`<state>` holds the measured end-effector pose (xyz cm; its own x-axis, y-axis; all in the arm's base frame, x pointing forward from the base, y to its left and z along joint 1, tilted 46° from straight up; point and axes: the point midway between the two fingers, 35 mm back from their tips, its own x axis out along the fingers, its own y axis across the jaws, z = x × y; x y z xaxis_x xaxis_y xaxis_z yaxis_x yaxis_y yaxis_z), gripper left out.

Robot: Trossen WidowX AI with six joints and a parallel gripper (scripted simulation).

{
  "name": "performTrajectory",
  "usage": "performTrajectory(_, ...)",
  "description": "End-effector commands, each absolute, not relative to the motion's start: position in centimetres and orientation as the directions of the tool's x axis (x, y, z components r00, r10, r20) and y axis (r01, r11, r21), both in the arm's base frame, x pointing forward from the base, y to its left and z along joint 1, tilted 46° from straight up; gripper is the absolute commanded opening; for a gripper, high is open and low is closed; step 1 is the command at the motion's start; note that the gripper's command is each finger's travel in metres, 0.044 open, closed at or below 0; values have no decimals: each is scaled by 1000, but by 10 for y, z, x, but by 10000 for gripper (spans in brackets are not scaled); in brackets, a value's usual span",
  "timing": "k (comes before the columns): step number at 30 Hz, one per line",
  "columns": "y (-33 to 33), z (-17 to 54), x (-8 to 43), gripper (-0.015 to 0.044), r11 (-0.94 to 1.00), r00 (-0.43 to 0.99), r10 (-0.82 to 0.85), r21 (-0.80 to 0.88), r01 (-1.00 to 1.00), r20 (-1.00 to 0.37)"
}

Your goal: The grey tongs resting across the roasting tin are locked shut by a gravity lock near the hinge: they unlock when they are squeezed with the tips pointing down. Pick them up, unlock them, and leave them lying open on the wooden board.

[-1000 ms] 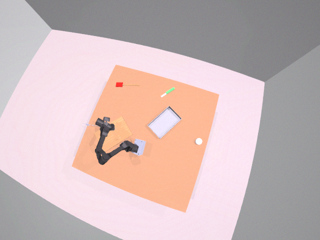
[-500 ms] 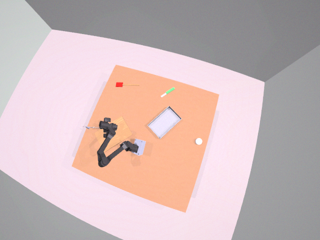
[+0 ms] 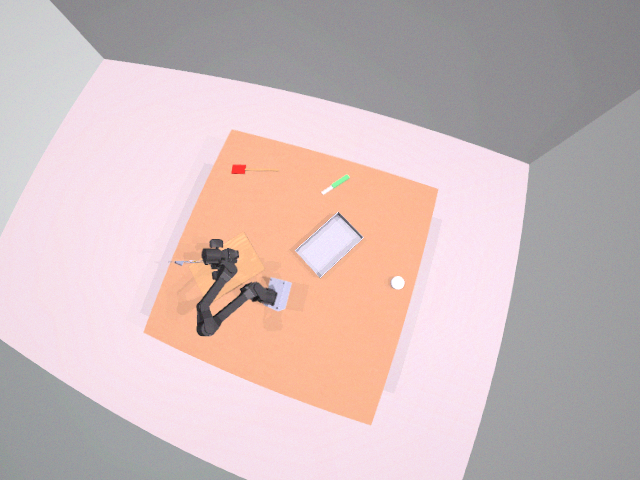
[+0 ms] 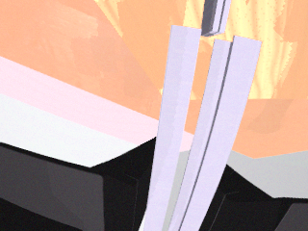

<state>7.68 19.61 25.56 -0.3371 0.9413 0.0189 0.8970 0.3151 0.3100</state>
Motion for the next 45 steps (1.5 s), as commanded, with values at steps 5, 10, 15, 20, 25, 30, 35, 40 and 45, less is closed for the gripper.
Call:
performTrajectory(5, 195, 255, 76, -150, 318, -339, 940, 308, 897, 18)
performTrajectory(10, 195, 255, 76, -150, 318, -339, 940, 308, 897, 18)
performTrajectory(15, 195, 255, 76, -150, 318, -339, 940, 308, 897, 18)
performTrajectory(20, 195, 255, 76, -150, 318, -339, 940, 308, 897, 18)
performTrajectory(25, 195, 255, 76, -150, 318, -339, 940, 308, 897, 18)
performTrajectory(30, 197, 256, 77, -150, 314, -336, 942, 306, 899, 20)
performTrajectory(35, 206, 264, 83, -150, 290, -310, 950, 276, 916, 33)
performTrajectory(40, 220, 271, 90, -150, 257, -271, 962, 236, 937, 32)
performTrajectory(45, 233, 275, 95, -150, 225, -231, 973, 198, 954, 8)
